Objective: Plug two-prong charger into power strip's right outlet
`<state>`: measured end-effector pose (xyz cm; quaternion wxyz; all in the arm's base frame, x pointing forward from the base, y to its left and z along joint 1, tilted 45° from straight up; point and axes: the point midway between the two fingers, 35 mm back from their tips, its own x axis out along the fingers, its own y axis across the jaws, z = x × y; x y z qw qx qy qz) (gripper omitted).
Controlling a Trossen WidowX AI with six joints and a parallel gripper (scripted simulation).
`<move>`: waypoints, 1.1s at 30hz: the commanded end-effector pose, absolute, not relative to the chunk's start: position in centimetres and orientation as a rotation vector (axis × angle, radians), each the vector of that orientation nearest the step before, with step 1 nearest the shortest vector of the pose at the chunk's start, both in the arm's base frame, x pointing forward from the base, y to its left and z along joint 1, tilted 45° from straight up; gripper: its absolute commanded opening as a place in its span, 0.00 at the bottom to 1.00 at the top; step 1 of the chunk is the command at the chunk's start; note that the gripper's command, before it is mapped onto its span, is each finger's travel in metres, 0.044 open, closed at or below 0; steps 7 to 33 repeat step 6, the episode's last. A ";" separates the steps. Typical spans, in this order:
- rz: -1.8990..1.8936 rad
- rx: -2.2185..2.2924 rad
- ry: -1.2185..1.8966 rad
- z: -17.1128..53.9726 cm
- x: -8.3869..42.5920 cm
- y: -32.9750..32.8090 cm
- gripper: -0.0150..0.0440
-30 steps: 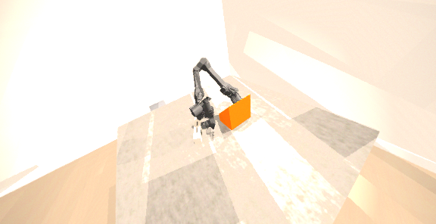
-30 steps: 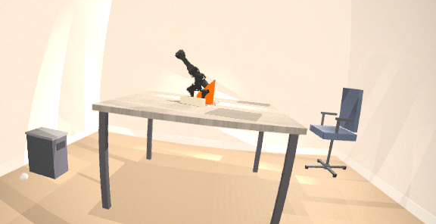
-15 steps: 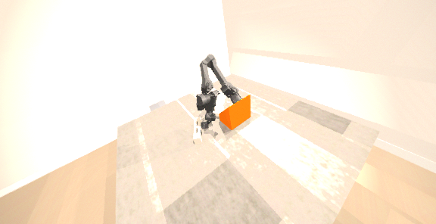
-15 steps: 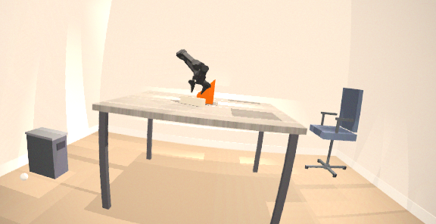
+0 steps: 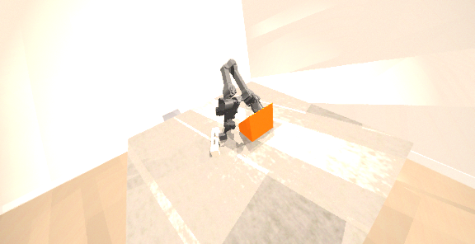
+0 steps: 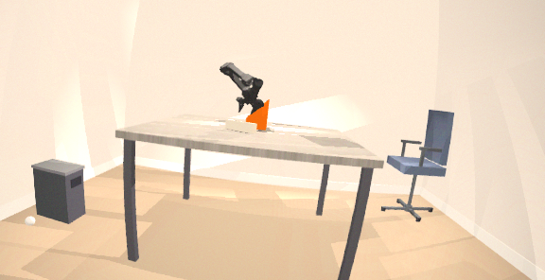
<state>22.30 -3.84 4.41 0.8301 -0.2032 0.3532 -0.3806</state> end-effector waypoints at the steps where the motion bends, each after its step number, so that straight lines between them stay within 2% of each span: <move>1: -0.812 -0.432 0.744 4.4 22.2 -3.9 1.00; 33: -0.812 -0.432 0.744 4.4 22.2 -3.9 1.00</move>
